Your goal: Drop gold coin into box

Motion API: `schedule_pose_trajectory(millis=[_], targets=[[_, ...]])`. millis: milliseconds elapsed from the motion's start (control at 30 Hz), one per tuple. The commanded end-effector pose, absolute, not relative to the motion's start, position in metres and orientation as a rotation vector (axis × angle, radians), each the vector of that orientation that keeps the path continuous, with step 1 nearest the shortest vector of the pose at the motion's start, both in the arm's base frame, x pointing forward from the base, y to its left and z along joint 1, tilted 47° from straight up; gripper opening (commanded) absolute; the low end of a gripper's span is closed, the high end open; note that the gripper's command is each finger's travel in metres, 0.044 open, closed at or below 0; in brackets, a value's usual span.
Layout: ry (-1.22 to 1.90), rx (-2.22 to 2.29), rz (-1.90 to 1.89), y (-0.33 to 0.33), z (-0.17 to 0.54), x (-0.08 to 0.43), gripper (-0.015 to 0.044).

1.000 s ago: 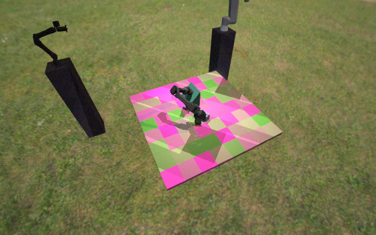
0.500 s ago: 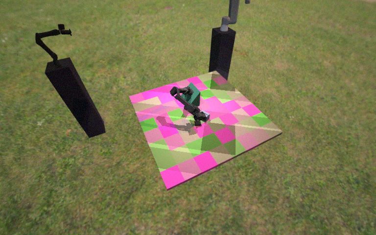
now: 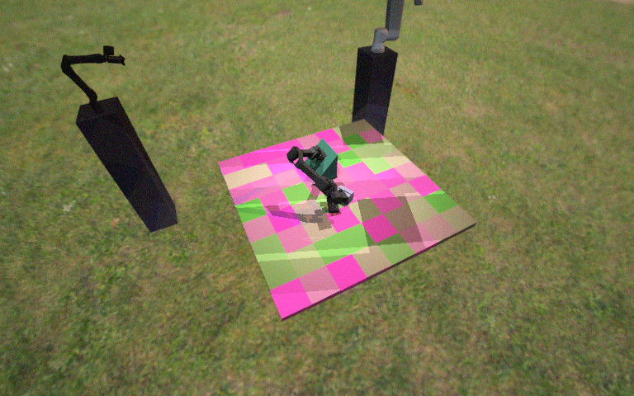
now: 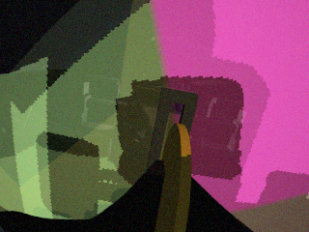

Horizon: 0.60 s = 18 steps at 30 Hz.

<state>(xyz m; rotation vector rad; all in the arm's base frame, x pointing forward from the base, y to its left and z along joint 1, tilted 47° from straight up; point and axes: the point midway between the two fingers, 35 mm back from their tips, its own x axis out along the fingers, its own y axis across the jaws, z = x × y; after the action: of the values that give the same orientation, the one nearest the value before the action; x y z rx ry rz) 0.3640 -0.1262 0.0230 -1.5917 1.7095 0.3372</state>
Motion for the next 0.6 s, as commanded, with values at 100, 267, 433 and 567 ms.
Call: schedule_pose_trajectory(millis=[100, 267, 433, 567], targets=[[1.709, -1.594, 0.342, -0.126, 0.022, 0.364, 0.0000], [1.709, -1.592, 0.343, -0.121, 0.026, 0.364, 0.0000], [1.707, -1.591, 0.345, -0.112, 0.034, 0.365, 0.0000], [1.707, -1.589, 0.346, -0.104, 0.040, 0.365, 0.0000]])
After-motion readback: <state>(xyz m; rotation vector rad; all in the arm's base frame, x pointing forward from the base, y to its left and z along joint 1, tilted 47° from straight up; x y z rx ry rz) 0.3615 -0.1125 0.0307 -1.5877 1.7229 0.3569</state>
